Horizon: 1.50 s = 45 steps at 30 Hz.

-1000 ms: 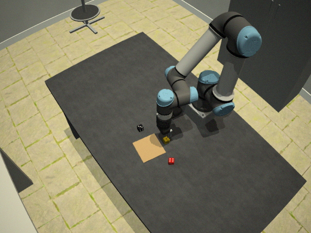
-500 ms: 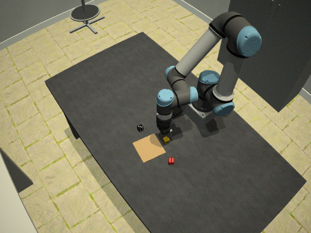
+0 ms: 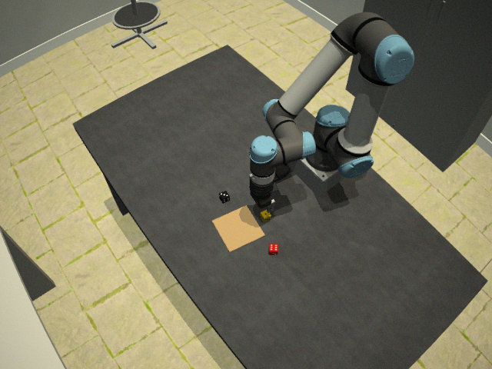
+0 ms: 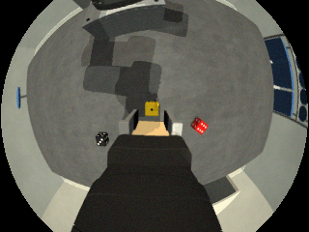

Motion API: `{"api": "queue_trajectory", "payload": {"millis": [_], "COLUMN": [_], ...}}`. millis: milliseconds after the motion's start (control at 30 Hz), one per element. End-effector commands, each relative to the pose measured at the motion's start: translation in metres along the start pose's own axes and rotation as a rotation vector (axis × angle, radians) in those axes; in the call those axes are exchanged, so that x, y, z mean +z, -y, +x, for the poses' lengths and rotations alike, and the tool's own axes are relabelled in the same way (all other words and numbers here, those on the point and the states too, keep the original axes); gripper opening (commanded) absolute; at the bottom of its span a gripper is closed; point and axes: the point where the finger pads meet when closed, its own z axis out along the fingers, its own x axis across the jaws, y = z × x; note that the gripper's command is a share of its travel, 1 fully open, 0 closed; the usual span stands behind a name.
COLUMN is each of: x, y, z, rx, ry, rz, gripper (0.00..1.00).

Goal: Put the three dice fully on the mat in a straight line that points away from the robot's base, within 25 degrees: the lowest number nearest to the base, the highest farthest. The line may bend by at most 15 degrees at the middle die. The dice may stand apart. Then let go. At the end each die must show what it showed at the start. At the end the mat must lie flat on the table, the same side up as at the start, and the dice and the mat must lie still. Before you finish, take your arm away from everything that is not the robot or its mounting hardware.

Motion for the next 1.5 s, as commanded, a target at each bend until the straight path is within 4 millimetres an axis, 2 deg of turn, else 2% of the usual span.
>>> {"api": "queue_trajectory", "payload": {"millis": [0,967,1467], "x": [0.005,0.041,0.048], "y": [0.0,0.0,0.0], "z": [0.0,0.001,0.001], "rx": [0.0,0.0,0.0], "ry": [0.0,0.0,0.0], "rz": [-0.001,-0.001,-0.001], "gripper": [0.87,0.87,0.87]}}
